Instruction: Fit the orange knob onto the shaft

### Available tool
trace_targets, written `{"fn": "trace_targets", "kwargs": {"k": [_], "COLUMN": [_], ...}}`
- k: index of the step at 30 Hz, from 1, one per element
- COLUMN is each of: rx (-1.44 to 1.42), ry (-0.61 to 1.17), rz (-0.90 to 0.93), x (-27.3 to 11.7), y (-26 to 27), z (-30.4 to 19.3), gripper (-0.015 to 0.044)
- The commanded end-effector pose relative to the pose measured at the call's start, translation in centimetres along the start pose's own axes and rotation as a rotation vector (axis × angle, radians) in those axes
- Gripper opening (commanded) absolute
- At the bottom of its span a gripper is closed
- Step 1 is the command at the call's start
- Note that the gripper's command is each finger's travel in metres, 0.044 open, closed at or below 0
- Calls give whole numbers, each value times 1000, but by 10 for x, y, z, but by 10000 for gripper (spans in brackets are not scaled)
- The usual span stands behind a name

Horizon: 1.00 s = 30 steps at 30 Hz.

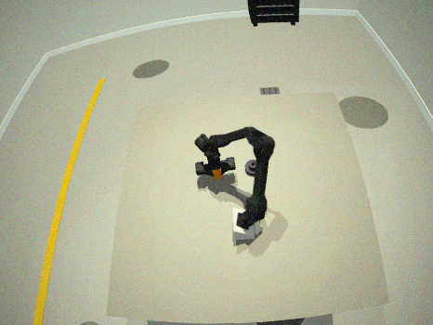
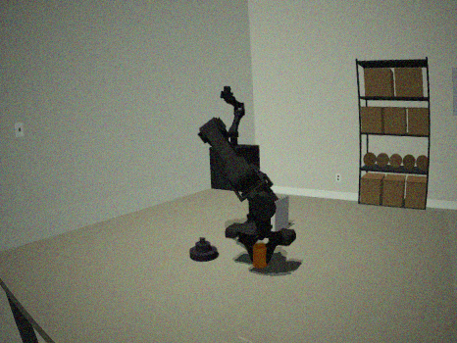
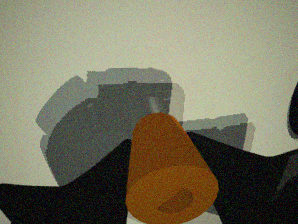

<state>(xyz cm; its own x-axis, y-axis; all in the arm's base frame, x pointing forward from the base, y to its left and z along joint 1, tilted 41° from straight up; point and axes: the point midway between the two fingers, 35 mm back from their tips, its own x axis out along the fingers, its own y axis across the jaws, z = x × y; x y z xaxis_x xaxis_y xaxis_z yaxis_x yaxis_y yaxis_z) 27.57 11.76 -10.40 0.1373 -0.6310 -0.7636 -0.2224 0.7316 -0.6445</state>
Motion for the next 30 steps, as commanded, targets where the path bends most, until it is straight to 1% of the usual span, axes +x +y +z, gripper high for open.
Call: {"fn": "trace_targets", "kwargs": {"k": [1,3,6,8,16,25,27,30], "rx": [-4,-4,-4,-5,-6,-6,-6,-6], "ry": [0,0,-1,-1,-1,0,1,1], "rz": [-4,-4,-3,-1,4,2,1,1], "x": [1,1,-3,-14,-67,-130,-139,-140], "y": [0,0,0,1,4,2,1,1], "z": [-1,-1,0,2,7,1,-1,-1], "gripper": [144,131,52,0,0,0,0,0]}}
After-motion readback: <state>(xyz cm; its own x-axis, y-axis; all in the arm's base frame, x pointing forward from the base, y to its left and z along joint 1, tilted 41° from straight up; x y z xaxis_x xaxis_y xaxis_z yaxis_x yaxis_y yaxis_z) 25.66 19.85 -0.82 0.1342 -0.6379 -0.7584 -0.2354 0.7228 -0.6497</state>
